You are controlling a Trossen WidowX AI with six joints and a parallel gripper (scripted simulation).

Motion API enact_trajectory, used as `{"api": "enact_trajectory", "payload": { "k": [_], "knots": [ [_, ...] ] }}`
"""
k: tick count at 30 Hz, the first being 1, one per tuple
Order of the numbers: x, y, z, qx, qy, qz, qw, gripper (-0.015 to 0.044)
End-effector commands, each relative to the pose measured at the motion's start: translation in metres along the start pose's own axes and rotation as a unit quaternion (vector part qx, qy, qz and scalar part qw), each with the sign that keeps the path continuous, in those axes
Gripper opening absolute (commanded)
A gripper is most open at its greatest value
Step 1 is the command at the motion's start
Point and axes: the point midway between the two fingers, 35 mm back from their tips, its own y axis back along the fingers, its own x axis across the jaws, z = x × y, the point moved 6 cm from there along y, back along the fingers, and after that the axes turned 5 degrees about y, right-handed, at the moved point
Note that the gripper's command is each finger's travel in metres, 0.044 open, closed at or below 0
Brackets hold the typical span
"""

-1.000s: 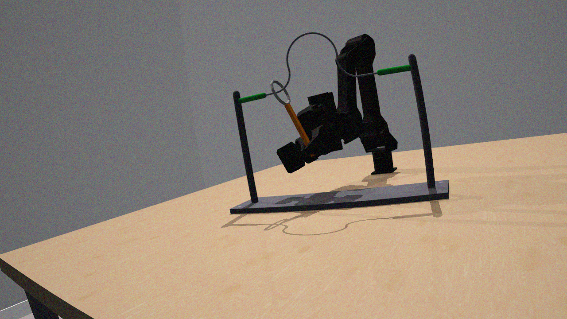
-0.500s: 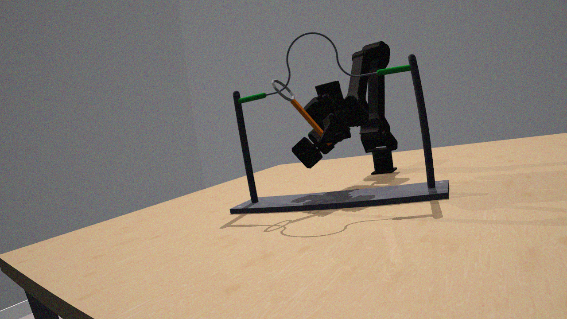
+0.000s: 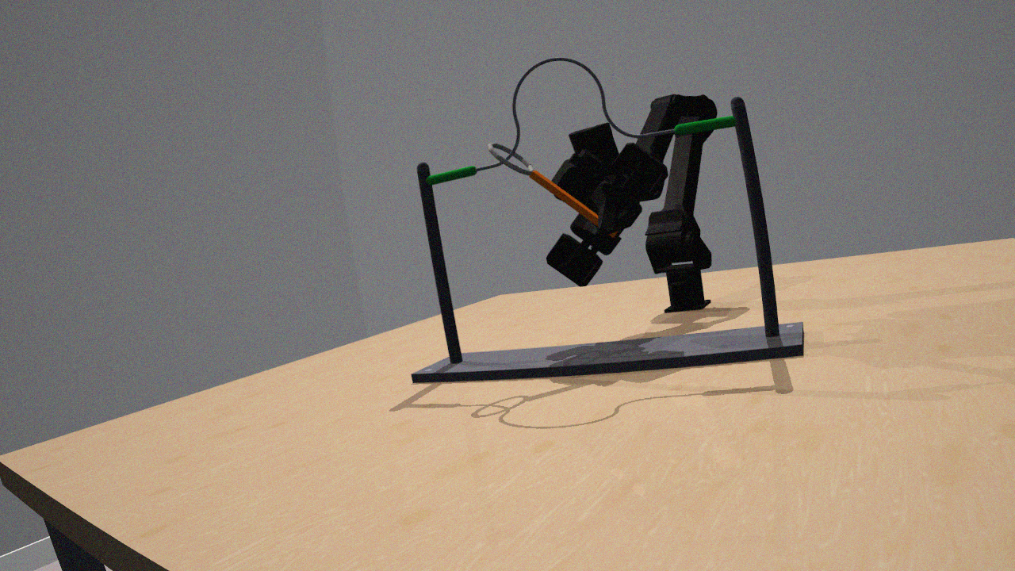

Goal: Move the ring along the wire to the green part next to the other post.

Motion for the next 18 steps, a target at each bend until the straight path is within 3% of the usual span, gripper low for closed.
{"api": "enact_trajectory", "payload": {
  "k": [1, 18],
  "knots": [
    [0.012, 0.006, 0.006, 0.011, -0.022, 0.015, 1.000, -0.0150],
    [0.039, 0.027, 0.021, 0.082, -0.116, 0.056, 0.988, -0.0150]
  ]
}}
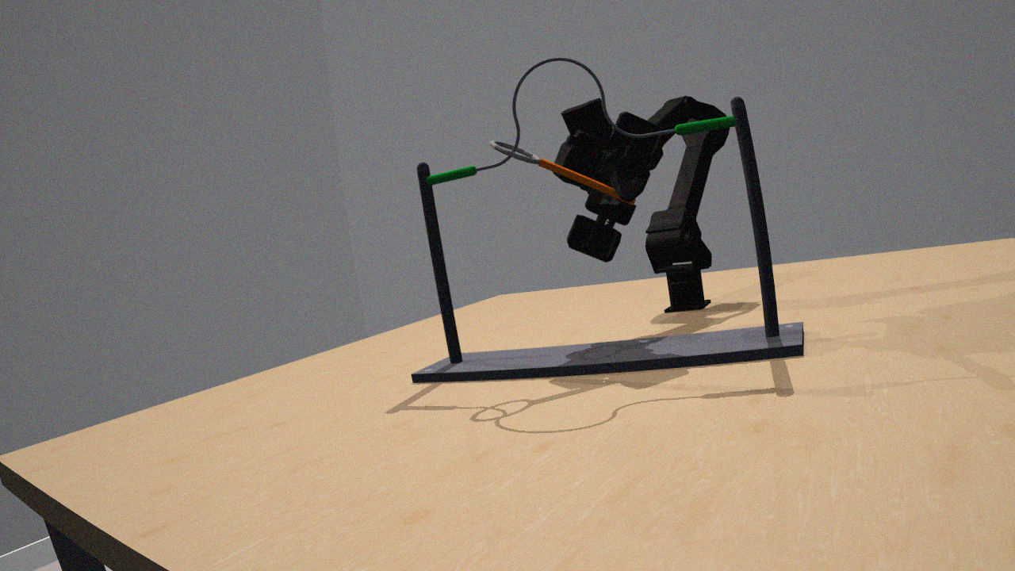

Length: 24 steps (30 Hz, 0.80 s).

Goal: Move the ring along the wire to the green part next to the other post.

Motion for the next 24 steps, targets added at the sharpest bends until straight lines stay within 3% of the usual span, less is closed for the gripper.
{"api": "enact_trajectory", "payload": {
  "k": [1, 24],
  "knots": [
    [0.011, 0.008, 0.005, 0.013, -0.021, 0.017, 1.000, -0.0150],
    [0.047, 0.031, 0.024, 0.079, -0.151, 0.092, 0.981, -0.0150]
  ]
}}
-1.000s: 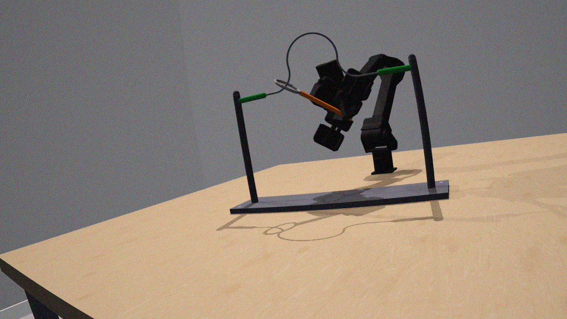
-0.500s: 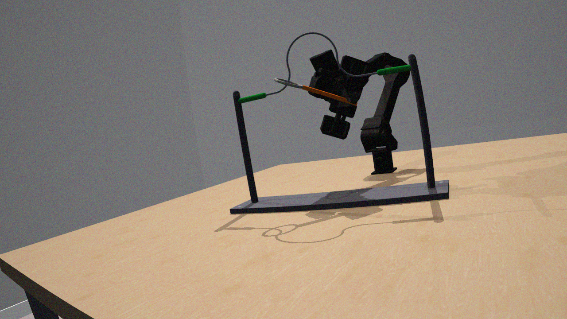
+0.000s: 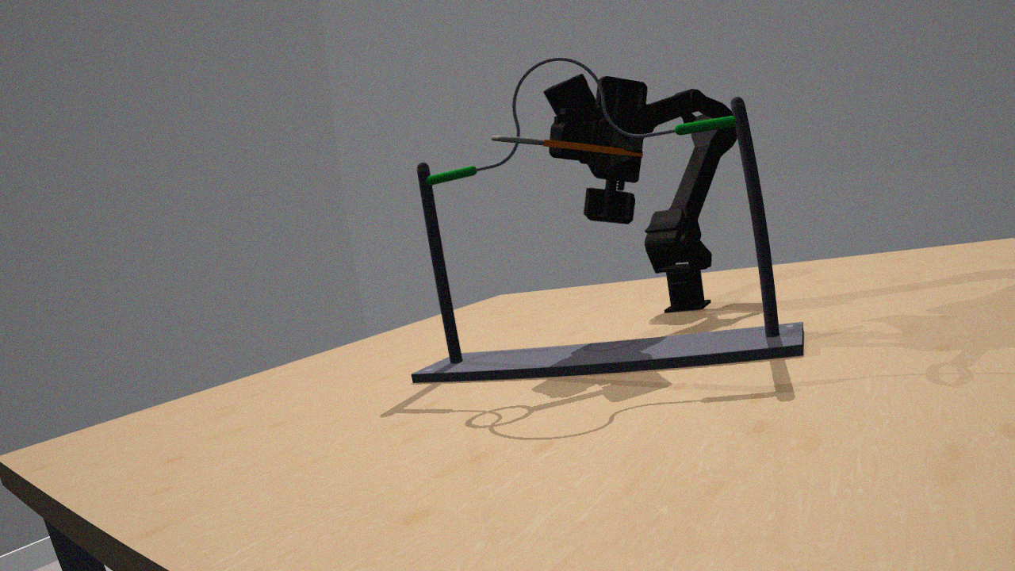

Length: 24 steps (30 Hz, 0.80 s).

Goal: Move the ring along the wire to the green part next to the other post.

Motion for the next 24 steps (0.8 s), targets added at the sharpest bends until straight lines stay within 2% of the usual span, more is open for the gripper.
{"api": "enact_trajectory", "payload": {
  "k": [1, 24],
  "knots": [
    [0.012, 0.003, 0.002, 0.003, -0.022, 0.019, 1.000, -0.0150],
    [0.030, 0.005, 0.006, 0.003, -0.072, 0.041, 0.997, -0.0150]
  ]
}}
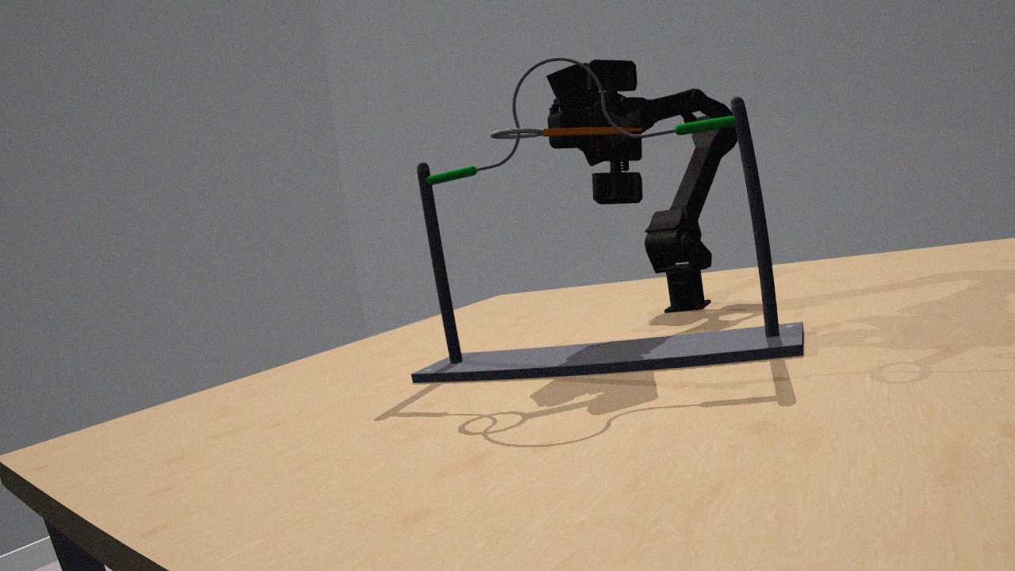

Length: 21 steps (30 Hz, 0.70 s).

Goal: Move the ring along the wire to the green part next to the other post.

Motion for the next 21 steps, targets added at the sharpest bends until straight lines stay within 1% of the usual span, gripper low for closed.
{"api": "enact_trajectory", "payload": {
  "k": [1, 21],
  "knots": [
    [0.008, 0.001, 0.000, 0.001, -0.004, 0.009, 1.000, -0.0150],
    [0.026, 0.004, 0.004, 0.003, -0.028, 0.011, 1.000, -0.0150]
  ]
}}
